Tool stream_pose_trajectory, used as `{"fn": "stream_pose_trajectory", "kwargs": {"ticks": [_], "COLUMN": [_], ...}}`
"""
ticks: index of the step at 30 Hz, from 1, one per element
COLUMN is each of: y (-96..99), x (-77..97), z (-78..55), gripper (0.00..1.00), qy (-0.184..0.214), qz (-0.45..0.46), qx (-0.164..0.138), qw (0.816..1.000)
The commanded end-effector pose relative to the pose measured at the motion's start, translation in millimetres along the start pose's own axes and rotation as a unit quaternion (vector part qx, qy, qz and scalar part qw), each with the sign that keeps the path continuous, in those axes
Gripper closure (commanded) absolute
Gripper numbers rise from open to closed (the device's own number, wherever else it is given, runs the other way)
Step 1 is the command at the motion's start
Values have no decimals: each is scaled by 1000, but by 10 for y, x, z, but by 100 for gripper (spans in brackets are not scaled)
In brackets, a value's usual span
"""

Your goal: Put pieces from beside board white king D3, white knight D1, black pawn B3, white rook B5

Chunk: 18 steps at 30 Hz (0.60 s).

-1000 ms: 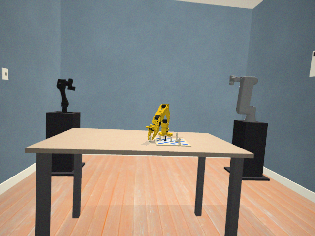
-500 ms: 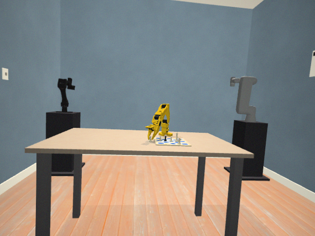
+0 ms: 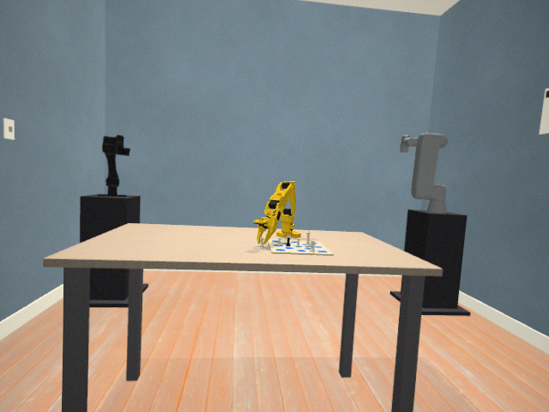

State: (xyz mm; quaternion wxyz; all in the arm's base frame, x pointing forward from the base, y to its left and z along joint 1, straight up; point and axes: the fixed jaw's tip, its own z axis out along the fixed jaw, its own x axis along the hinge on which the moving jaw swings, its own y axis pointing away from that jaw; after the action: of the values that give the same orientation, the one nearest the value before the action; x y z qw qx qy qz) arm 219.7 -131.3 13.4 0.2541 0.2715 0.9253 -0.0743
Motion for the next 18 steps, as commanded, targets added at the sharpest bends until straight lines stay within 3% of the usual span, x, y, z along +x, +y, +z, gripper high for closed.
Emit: {"fn": "stream_pose_trajectory", "kwargs": {"ticks": [1, 18], "y": [-19, -20], "x": [-49, -82], "z": [-29, -42], "gripper": [88, 89], "qy": [-7, -7], "qz": [2, 2], "qx": [2, 2], "qw": [1000, 1000]}}
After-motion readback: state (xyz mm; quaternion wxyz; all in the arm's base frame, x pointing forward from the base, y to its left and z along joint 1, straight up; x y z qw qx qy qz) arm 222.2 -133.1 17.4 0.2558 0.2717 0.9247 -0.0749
